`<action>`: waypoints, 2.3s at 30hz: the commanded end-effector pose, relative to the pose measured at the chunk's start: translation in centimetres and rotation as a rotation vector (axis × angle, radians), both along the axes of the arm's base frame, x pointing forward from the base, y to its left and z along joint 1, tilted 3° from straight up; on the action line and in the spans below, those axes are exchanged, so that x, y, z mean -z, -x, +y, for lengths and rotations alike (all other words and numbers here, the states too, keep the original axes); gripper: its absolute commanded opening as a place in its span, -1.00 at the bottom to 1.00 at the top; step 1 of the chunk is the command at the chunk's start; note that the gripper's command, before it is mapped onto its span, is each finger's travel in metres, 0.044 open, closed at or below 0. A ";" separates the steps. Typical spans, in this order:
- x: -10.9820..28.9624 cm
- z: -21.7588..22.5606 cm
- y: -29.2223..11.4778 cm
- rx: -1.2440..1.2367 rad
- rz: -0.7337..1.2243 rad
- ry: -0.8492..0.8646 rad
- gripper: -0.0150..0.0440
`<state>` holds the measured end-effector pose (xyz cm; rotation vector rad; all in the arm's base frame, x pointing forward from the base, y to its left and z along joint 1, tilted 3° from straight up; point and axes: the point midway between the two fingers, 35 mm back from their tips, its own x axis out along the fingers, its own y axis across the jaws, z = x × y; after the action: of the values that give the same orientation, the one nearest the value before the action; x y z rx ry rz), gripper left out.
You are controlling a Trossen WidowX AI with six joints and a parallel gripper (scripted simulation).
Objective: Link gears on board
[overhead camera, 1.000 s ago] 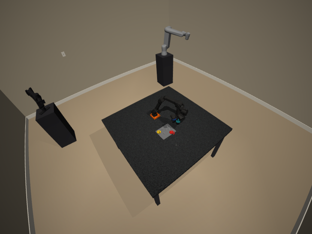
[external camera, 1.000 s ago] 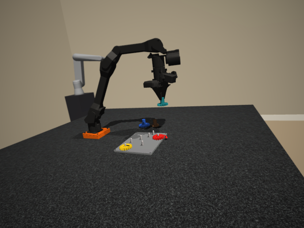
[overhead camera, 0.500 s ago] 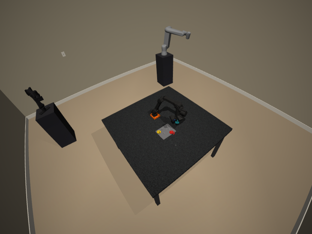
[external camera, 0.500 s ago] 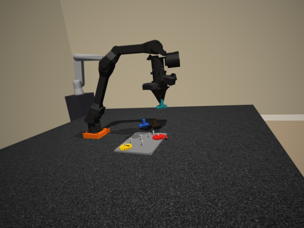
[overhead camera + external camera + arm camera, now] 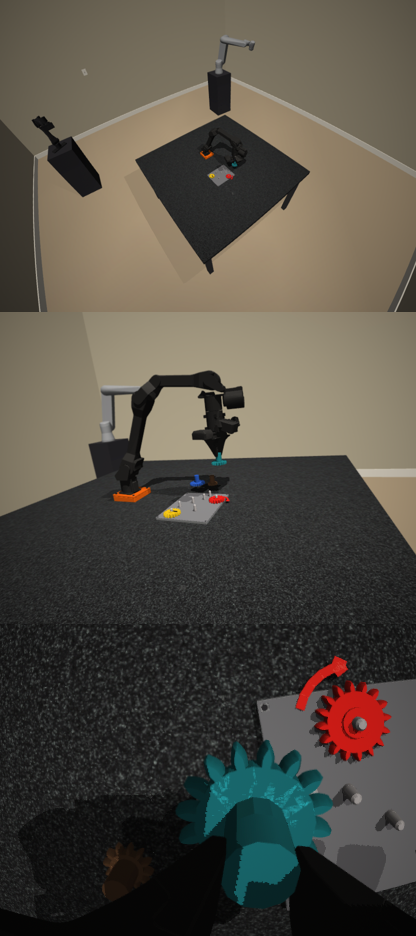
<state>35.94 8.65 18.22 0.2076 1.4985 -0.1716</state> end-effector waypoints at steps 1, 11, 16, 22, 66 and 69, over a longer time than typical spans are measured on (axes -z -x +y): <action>0.2 -0.5 0.2 -0.004 -0.008 -0.006 -0.49; 1.1 -1.6 0.5 -0.004 -0.007 -0.005 -0.49; 1.7 -2.2 0.6 -0.004 -0.007 -0.004 -0.49; 2.3 -2.8 0.9 -0.004 -0.007 -0.004 -0.49; 6.5 -6.9 3.4 -0.003 -0.003 0.000 -0.49; 6.5 -6.9 3.4 -0.003 -0.003 0.000 -0.49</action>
<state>32.62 1.72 11.60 0.2045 1.5025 -0.1755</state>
